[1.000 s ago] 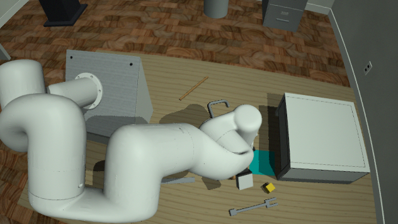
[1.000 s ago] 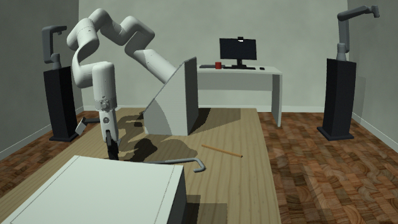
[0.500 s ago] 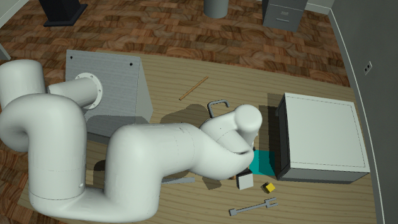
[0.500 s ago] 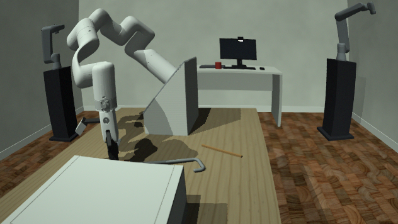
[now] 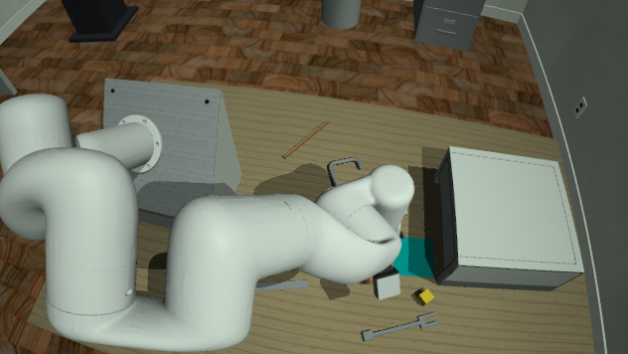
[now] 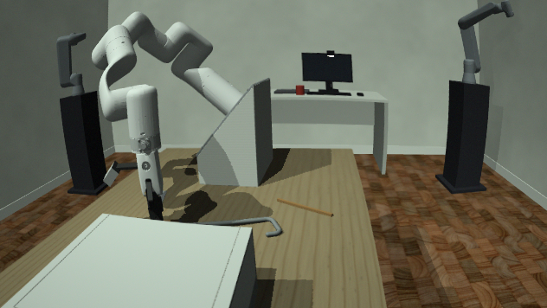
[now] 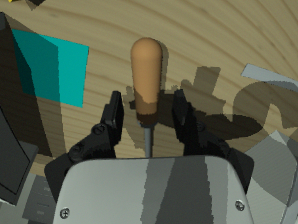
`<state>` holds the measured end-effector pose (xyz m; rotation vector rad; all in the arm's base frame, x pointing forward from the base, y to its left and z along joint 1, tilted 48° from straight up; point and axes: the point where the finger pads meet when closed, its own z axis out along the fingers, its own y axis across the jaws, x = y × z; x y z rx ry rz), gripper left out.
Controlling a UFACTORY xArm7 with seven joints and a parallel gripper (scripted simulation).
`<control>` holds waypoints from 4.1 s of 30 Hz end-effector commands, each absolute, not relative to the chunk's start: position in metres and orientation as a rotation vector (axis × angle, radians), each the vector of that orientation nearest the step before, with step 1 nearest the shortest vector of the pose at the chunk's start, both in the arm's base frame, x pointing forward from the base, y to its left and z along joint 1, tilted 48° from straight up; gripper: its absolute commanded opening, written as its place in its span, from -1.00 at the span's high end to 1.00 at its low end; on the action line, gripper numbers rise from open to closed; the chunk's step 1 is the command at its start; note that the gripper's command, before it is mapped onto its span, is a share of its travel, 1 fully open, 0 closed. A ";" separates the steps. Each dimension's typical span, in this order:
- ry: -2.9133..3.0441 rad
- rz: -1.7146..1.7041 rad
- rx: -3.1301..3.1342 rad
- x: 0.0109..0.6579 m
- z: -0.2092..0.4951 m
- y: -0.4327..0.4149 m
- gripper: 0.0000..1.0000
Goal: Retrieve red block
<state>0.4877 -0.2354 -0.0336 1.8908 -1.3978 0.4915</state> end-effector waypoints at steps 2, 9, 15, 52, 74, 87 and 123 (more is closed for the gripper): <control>-1.397 0.495 1.895 0.490 -0.033 -0.233 -0.16; -1.397 0.495 1.895 0.490 -0.033 -0.234 -0.16; -1.397 0.496 1.895 0.489 -0.035 -0.235 -0.16; -1.397 0.496 1.895 0.486 -0.058 -0.261 -0.16; -1.397 0.496 1.895 0.485 -0.062 -0.265 -0.16; -1.397 0.496 1.895 0.485 -0.062 -0.265 1.00; -1.397 0.496 1.895 0.485 -0.060 -0.264 1.00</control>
